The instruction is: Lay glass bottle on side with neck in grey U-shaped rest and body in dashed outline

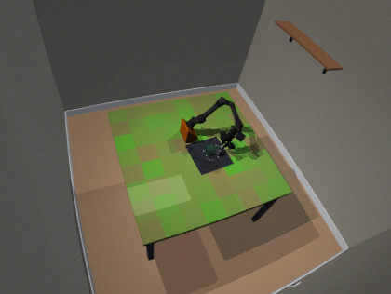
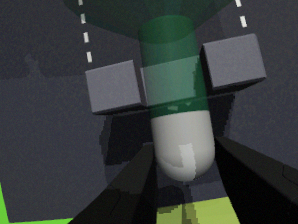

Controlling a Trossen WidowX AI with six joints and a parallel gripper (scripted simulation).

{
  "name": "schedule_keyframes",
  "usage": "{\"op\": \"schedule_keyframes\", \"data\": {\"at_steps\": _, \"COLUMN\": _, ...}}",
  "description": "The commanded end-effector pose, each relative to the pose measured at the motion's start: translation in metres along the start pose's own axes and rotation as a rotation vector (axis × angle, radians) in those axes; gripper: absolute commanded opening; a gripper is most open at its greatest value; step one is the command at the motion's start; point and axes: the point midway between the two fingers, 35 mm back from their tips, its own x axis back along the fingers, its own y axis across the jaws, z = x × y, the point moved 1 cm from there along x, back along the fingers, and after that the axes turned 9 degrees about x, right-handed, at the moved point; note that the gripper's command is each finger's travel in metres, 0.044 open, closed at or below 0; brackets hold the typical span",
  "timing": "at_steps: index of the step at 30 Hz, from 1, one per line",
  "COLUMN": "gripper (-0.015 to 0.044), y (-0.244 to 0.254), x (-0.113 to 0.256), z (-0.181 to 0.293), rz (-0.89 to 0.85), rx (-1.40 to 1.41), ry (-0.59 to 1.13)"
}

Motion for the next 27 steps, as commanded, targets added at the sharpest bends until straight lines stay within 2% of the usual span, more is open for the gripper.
{"op": "schedule_keyframes", "data": {"at_steps": 1, "gripper": 0.0106, "y": -0.0016, "x": -0.0029, "z": -0.0023, "rz": 0.002, "rx": -0.001, "ry": -0.004}}
{"op": "schedule_keyframes", "data": {"at_steps": 27, "gripper": 0.0106, "y": -0.0025, "x": -0.0070, "z": -0.0020, "rz": -0.013, "rx": 0.007, "ry": 0.024}}
